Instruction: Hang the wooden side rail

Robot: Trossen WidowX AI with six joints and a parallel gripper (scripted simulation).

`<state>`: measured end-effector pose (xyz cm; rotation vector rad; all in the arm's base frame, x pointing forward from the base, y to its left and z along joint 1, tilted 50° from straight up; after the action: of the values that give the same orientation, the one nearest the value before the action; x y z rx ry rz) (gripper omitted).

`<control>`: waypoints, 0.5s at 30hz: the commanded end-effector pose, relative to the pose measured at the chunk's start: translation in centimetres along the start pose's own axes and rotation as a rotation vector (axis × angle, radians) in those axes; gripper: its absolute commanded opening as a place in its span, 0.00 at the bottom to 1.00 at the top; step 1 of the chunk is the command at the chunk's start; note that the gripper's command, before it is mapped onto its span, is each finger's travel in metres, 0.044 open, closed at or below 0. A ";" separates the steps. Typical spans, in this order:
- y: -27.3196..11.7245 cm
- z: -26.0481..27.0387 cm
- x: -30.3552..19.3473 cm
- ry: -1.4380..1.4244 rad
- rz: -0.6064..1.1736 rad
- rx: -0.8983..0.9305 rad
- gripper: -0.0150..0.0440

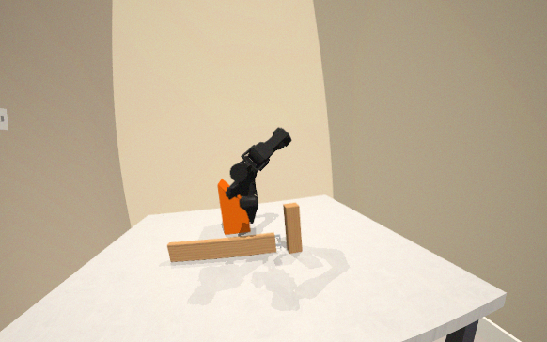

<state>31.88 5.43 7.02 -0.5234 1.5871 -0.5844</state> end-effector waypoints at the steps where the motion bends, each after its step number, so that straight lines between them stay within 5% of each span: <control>1: 0.1 0.2 0.2 -0.022 -0.010 -0.007 1.00; 15: 4.9 0.1 0.2 -0.022 -0.007 -0.007 1.00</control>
<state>32.29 8.19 4.50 -0.5390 1.5512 -0.5831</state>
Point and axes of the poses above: the point midway between the two fingers, 35 mm back from their tips, its own y axis out along the fingers, its own z axis across the jaws, x = y × z, the point moved 2 cm from there along -y, back along the fingers, and after that the axes turned 5 degrees about y, right-handed, at the moved point
